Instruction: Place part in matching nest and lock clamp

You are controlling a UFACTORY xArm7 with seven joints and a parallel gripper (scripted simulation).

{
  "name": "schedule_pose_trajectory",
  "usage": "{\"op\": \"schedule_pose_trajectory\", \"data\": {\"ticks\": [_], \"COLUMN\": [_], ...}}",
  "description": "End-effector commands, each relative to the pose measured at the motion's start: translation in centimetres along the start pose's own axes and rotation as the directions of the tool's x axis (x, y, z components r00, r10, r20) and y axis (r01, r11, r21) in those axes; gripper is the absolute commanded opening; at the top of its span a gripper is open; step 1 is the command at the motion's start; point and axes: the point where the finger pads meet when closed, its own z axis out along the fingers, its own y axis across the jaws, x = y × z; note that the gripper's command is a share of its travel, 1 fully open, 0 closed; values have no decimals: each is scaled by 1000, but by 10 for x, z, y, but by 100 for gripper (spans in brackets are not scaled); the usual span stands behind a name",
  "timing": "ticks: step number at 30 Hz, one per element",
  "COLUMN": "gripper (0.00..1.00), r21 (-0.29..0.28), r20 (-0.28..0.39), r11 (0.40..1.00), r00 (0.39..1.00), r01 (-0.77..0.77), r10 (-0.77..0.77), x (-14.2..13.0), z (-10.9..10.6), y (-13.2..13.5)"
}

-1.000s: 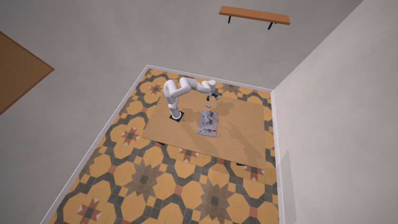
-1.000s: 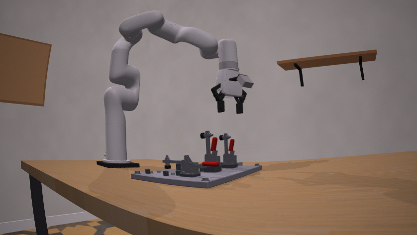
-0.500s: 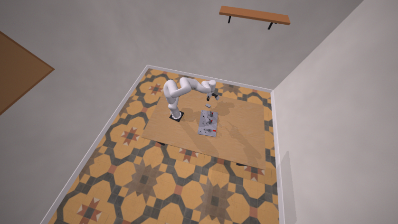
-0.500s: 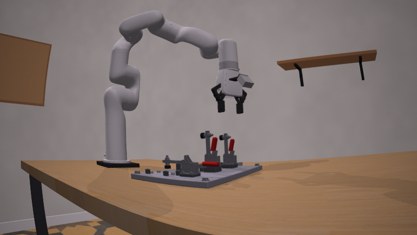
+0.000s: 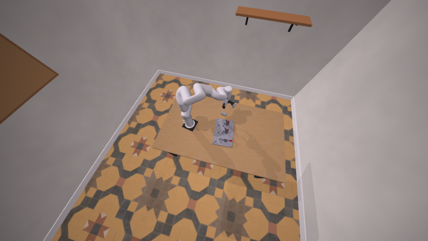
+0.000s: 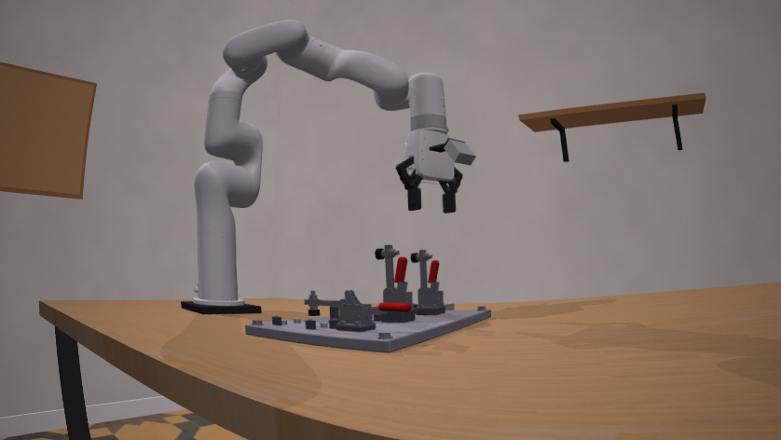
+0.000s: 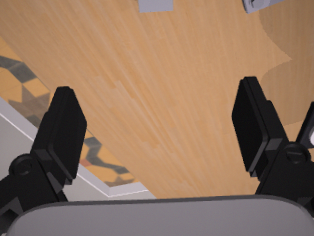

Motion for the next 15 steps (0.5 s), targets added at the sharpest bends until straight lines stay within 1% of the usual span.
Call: {"op": "schedule_pose_trajectory", "data": {"ticks": [1, 10, 15], "gripper": [100, 100, 100], "r21": [3, 3, 3], "r20": [-3, -3, -3], "r11": [1000, 1000, 1000], "r00": [1000, 1000, 1000], "r01": [0, 0, 0], "r10": [0, 0, 0], "x": [1, 1, 1], "z": [-2, -1, 2], "y": [-1, -1, -1]}}
